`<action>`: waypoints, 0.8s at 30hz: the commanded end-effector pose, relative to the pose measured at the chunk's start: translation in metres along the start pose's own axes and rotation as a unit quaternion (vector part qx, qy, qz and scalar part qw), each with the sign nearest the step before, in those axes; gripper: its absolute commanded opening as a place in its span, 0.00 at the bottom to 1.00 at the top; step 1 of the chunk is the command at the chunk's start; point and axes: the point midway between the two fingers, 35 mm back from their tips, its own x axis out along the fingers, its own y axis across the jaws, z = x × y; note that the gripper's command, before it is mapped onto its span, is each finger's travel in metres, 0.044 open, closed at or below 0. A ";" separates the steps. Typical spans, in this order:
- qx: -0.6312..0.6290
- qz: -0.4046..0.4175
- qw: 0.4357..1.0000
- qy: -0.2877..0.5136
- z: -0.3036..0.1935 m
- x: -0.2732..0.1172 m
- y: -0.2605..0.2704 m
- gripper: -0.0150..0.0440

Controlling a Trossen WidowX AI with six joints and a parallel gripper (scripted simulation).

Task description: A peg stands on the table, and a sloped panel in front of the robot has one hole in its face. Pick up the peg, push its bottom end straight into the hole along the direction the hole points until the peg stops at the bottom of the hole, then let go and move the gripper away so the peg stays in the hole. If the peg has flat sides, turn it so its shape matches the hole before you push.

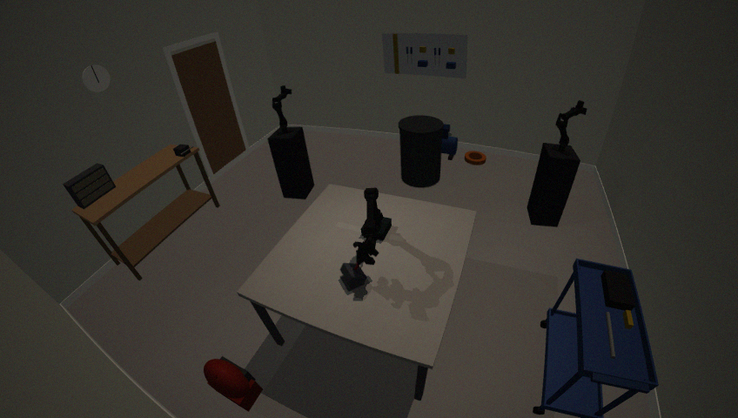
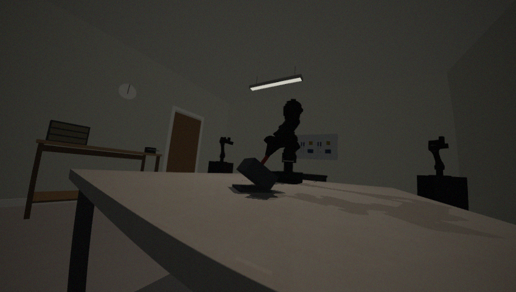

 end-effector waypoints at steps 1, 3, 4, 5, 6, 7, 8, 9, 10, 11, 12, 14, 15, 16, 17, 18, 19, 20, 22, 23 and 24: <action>0.001 -0.001 1.000 0.001 -0.001 -0.001 0.000 0.25; 0.001 -0.001 1.000 0.001 0.000 -0.001 0.000 0.25; 0.001 -0.001 1.000 0.001 0.000 -0.001 0.000 0.25; 0.001 -0.001 1.000 0.001 0.000 -0.001 0.000 0.25; 0.001 -0.001 1.000 0.001 0.001 -0.001 0.000 0.25; 0.001 -0.001 1.000 0.001 0.001 -0.001 0.000 0.25; 0.001 -0.001 1.000 0.001 0.001 -0.001 0.000 0.25; 0.001 -0.001 1.000 0.001 0.002 -0.001 0.001 0.25; 0.001 -0.001 1.000 0.001 0.002 -0.001 0.001 0.25; 0.001 -0.001 1.000 0.001 0.002 -0.001 0.001 0.25; 0.001 -0.001 1.000 0.001 0.002 -0.001 0.001 0.25; 0.001 -0.001 1.000 0.001 0.003 -0.001 0.001 0.25; 0.001 -0.001 1.000 0.001 0.003 0.000 0.001 0.25; 0.001 -0.001 1.000 0.001 0.003 0.000 0.002 0.25; 0.001 -0.001 1.000 0.001 0.003 0.000 0.002 0.25; 0.001 -0.001 1.000 0.001 0.003 0.000 0.002 0.25; 0.001 -0.001 1.000 0.001 0.003 0.001 0.002 0.25; 0.001 -0.001 1.000 0.001 0.004 0.001 0.002 0.25; 0.001 -0.001 1.000 0.001 0.004 0.002 0.002 0.25; 0.001 -0.001 1.000 0.001 0.004 0.003 0.002 0.25; 0.001 -0.001 1.000 0.001 0.004 0.003 0.002 0.25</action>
